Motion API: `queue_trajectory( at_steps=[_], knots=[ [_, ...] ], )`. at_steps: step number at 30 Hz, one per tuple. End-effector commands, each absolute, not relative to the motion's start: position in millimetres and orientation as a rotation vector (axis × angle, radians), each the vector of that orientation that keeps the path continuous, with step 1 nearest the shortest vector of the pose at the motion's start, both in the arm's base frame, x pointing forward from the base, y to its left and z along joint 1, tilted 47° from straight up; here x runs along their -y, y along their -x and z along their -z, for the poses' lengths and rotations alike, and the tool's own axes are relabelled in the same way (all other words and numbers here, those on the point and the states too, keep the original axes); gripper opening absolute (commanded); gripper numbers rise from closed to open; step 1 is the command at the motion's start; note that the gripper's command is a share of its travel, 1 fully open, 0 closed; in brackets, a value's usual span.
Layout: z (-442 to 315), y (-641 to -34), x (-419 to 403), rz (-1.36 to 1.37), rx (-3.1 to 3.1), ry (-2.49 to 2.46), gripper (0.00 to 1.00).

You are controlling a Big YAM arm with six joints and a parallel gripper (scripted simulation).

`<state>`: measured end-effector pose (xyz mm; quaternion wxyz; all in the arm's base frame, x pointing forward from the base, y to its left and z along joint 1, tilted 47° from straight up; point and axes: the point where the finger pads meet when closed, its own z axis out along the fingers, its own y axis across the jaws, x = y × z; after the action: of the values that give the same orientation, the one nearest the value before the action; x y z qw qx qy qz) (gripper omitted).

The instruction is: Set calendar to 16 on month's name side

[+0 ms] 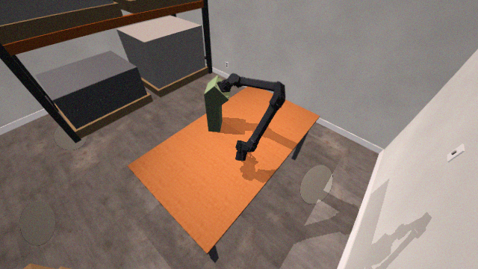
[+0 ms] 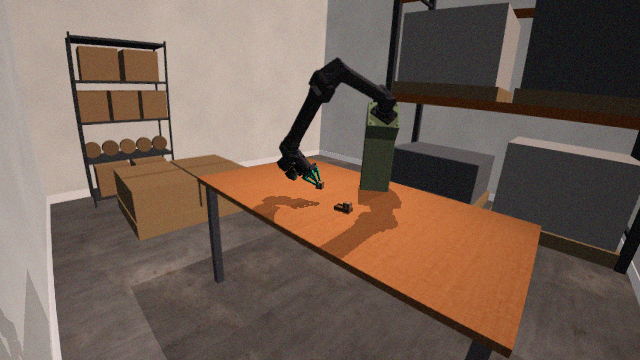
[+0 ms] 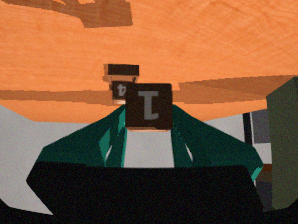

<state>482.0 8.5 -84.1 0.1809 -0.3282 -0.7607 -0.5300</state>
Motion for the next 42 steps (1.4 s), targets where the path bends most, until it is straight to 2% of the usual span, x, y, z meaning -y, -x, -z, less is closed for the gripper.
queue_trajectory(
  at_steps=[1, 42],
  knots=[
    [88, -479, 2, 1.520, 2.149, 0.910, 0.28],
    [107, -496, -24, 1.510, 2.161, 0.880, 0.28]
  ],
)
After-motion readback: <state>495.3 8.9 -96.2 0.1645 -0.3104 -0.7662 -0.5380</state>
